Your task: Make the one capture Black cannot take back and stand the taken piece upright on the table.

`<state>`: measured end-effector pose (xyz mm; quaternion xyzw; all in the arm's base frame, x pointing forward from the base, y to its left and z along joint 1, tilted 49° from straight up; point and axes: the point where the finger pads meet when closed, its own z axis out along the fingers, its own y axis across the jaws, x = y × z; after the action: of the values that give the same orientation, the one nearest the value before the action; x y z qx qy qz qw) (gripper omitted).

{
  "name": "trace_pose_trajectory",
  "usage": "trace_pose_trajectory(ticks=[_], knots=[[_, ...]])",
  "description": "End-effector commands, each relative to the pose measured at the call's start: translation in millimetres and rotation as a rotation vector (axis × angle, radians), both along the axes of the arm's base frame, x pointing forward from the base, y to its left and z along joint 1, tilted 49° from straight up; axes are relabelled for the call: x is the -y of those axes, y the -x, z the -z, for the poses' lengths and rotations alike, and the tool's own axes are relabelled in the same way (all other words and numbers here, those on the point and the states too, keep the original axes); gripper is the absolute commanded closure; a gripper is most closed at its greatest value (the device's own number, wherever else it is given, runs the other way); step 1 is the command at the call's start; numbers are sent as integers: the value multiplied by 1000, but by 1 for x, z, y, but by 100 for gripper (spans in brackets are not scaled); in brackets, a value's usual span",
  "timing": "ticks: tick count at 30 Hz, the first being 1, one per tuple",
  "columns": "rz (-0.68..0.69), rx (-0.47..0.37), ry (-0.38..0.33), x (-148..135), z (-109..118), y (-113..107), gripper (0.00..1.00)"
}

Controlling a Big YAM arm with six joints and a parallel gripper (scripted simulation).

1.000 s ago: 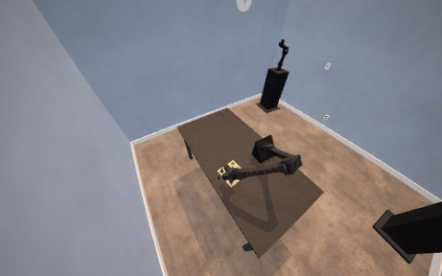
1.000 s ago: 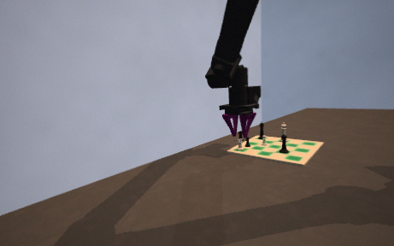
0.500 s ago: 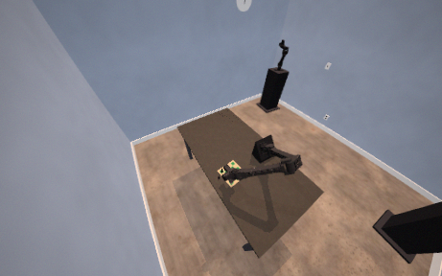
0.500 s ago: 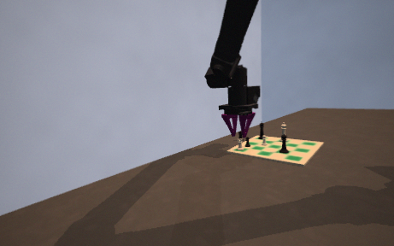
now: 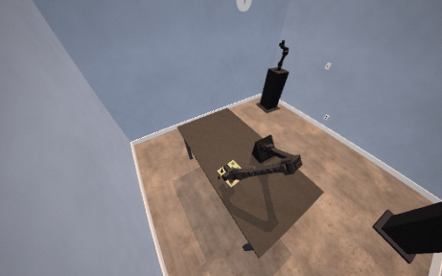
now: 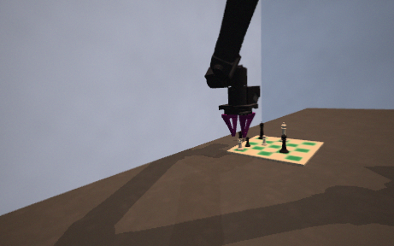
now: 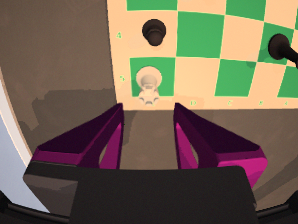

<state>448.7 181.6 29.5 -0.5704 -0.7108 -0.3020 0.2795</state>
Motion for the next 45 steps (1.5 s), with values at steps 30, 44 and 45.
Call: trace_pose_trajectory(ticks=[30, 44, 45], knots=[[-1, -8, 5, -13, 12, 1, 64], [9, -8, 5, -23, 24, 1, 64], [4, -8, 5, -26, 25, 2, 64]])
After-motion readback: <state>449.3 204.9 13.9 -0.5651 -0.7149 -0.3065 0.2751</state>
